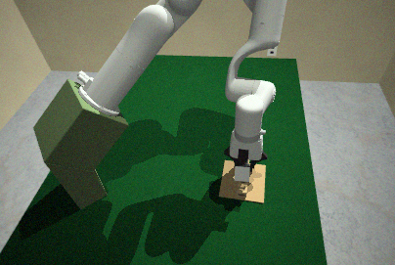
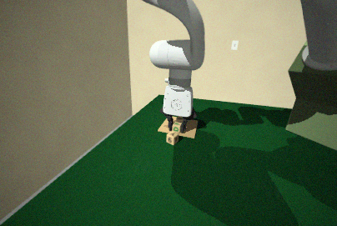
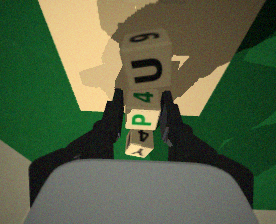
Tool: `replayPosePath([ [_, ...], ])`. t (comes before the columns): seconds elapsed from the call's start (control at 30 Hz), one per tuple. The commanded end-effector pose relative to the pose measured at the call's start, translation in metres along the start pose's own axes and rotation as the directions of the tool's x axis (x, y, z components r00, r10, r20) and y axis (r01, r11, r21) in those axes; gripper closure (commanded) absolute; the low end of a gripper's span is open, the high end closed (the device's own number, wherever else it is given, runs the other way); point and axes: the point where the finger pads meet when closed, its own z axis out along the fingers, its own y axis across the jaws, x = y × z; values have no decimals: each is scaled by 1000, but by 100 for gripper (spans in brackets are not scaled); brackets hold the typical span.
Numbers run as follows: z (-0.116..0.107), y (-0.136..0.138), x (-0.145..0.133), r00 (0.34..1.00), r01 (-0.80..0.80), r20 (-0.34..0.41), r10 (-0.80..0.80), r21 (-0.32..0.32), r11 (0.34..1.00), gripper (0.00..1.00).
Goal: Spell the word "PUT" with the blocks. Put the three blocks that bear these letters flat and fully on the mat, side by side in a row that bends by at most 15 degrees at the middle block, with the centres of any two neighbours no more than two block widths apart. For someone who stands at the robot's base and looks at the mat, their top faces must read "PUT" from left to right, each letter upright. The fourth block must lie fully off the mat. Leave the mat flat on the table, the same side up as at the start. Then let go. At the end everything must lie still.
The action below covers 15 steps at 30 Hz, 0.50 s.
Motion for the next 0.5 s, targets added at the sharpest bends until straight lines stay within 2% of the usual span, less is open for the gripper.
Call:
replayPosePath([
  [0.0, 0, -1, 0, 1000, 0, -1, 0, 1, 1000, 53],
  [0.47, -4, -1, 0, 1000, 0, -1, 0, 1, 1000, 53],
])
